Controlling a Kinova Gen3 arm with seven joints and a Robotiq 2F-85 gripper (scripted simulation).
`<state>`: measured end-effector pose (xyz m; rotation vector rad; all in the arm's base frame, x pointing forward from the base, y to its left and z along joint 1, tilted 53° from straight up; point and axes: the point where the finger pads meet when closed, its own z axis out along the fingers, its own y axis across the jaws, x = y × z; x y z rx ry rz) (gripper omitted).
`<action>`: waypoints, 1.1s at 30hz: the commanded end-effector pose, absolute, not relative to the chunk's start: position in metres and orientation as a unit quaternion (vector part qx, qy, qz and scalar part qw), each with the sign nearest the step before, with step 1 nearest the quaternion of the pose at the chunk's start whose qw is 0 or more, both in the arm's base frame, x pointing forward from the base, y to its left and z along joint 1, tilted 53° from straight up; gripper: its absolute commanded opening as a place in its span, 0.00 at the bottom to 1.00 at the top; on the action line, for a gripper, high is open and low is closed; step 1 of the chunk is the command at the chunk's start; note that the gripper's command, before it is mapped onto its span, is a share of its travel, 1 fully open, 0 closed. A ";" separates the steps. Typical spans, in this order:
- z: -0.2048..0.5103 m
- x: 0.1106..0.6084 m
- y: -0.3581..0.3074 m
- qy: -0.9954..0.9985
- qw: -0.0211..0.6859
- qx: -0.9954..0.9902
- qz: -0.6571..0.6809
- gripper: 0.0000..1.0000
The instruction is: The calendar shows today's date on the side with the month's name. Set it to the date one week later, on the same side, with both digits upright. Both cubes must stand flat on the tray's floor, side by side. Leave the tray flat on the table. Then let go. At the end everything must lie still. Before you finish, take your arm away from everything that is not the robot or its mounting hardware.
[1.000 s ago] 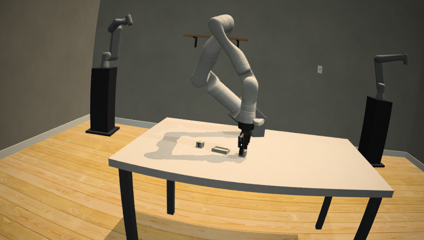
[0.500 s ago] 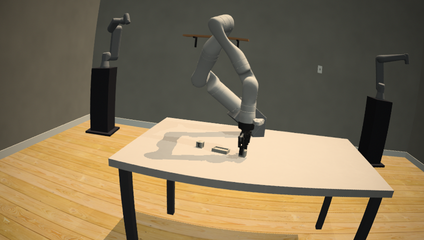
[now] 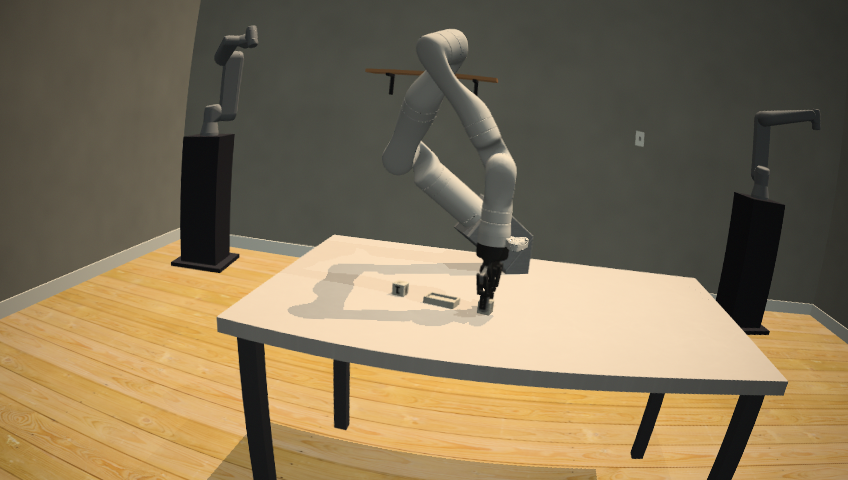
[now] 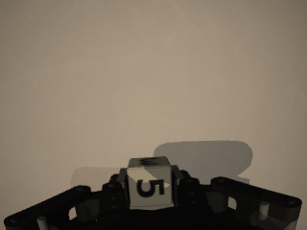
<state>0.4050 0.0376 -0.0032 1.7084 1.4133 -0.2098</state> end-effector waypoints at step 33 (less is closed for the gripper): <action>-0.001 0.404 0.040 0.570 0.441 0.688 -0.084 0.28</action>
